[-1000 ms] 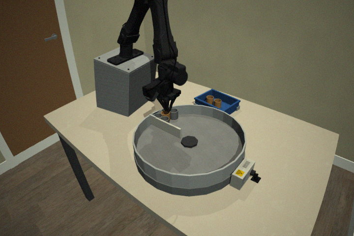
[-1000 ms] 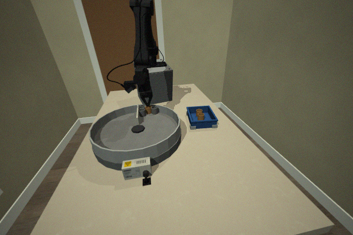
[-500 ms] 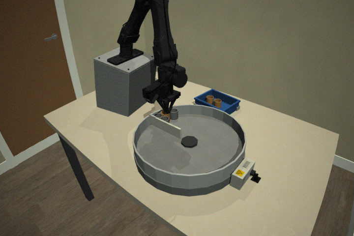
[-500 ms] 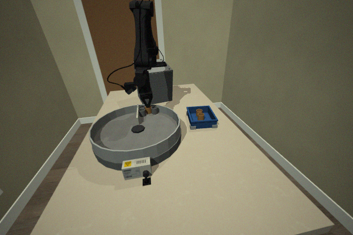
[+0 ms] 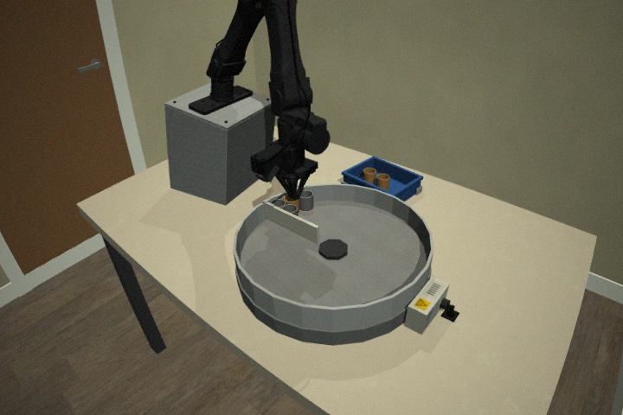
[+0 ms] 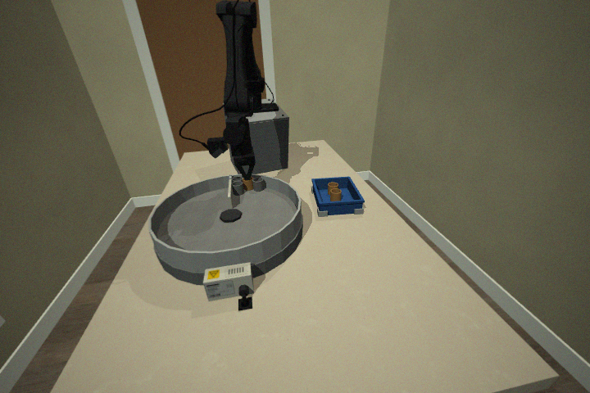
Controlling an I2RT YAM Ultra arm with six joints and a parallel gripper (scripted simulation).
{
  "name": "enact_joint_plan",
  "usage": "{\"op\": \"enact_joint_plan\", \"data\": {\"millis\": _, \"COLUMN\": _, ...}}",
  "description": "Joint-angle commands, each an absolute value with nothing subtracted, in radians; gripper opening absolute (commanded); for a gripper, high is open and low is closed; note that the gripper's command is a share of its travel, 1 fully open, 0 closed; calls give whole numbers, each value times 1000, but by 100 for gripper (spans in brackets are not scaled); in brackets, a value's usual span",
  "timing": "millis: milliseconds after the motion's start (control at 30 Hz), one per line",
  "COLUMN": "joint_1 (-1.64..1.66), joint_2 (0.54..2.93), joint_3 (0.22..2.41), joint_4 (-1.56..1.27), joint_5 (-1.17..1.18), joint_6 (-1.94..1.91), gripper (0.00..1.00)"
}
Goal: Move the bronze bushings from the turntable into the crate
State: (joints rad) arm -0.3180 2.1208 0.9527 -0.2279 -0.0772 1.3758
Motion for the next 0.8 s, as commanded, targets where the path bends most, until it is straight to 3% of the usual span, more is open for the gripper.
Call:
{"op": "enact_joint_plan", "data": {"millis": 0, "joint_1": -312, "joint_2": 2113, "joint_3": 983, "joint_4": -233, "joint_5": -67, "joint_6": 1382, "gripper": 13}}
{"op": "enact_joint_plan", "data": {"millis": 767, "joint_1": -313, "joint_2": 2102, "joint_3": 992, "joint_4": -246, "joint_5": -65, "joint_6": 1385, "gripper": 13}}
